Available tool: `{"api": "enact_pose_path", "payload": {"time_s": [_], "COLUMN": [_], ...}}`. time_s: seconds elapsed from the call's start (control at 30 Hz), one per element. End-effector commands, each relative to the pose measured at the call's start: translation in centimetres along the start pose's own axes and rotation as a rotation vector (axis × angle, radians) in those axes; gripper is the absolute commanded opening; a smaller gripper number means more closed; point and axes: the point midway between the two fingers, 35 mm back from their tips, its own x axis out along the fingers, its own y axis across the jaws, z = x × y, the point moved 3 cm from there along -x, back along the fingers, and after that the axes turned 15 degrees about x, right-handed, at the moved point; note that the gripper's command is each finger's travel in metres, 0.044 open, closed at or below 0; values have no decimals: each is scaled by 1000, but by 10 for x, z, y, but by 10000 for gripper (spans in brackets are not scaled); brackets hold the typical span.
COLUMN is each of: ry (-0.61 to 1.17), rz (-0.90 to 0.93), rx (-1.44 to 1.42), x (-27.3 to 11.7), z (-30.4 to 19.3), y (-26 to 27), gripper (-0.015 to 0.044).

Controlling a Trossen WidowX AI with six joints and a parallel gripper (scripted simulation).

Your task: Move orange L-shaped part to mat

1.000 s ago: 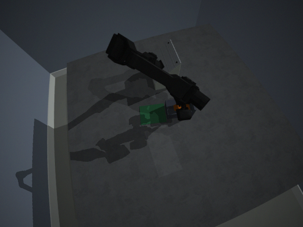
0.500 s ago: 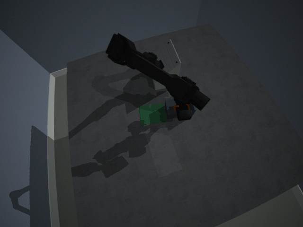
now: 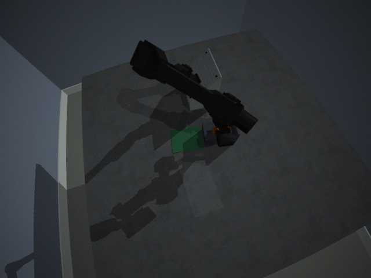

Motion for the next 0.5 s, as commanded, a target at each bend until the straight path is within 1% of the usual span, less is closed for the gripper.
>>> {"api": "enact_pose_path", "payload": {"time_s": [0.0,0.47], "ry": [-11,-8], "rz": [-5,-4], "rx": [6,2], "x": [-10,-30], "z": [2,2], "y": [-2,-1], "gripper": [0,0]}}
